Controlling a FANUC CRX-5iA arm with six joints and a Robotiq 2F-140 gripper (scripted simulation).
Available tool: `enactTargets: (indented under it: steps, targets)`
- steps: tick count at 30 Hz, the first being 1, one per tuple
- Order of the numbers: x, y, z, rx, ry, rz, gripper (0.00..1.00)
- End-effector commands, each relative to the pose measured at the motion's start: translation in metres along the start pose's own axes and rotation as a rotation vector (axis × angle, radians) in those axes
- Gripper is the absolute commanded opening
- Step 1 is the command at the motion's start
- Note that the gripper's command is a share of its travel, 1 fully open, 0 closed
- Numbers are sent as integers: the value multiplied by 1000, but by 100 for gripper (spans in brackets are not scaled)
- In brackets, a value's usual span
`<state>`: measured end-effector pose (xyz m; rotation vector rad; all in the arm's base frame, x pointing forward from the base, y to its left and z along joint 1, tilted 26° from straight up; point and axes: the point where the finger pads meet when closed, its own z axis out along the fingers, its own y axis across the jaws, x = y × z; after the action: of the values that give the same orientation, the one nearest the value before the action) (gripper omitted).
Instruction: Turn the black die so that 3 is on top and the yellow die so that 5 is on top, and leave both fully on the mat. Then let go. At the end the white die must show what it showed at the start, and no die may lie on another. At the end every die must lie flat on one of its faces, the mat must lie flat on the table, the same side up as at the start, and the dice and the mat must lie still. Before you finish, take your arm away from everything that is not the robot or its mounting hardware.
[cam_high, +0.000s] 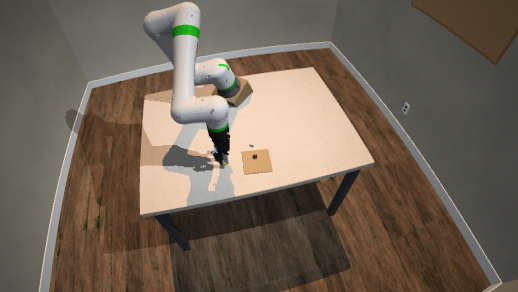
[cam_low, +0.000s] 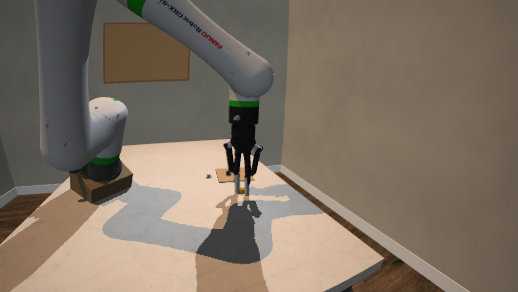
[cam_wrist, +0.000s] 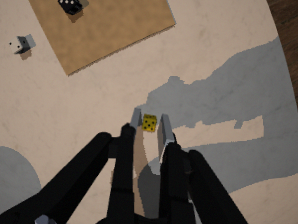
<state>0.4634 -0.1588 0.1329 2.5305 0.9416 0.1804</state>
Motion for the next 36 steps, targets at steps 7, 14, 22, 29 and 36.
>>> enactTargets:
  steps: [7, 14, 22, 29, 36]
  targets:
    - [0, 0, 0, 0, 0, 0, 19]
    - [0, 0, 0, 0, 0, 0, 19]
    - [0, 0, 0, 0, 0, 0, 19]
    - [0, 0, 0, 0, 0, 0, 19]
    - [0, 0, 0, 0, 0, 0, 7]
